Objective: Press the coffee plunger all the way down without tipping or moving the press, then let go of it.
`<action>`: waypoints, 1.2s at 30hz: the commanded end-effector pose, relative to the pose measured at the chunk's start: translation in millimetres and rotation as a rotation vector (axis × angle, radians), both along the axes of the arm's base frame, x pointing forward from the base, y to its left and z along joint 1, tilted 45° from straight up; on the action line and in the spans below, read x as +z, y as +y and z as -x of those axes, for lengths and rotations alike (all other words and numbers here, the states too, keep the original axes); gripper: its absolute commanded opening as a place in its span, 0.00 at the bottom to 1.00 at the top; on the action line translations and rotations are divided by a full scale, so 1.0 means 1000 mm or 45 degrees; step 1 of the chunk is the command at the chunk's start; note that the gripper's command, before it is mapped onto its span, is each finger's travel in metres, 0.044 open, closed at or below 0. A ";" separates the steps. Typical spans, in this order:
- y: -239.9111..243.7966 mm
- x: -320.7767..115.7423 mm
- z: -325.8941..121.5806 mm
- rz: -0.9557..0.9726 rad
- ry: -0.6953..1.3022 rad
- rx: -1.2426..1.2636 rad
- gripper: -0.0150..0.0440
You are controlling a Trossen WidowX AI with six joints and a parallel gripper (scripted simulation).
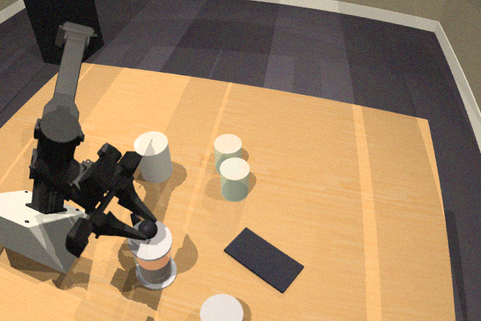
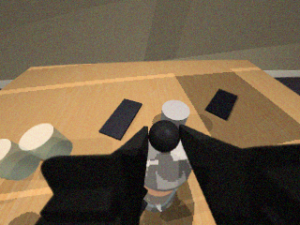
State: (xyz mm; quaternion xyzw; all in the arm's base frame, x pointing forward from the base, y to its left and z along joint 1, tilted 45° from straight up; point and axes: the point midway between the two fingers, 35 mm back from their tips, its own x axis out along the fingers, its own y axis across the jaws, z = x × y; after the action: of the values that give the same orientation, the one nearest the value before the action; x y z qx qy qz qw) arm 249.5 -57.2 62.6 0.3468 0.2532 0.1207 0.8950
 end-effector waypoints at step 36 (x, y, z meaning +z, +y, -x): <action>0.001 -0.003 -0.002 -0.012 0.010 0.003 0.69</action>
State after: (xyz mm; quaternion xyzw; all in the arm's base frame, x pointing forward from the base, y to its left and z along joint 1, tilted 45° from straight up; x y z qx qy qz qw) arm 252.0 -55.7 59.8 0.3521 0.2557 0.1233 0.8919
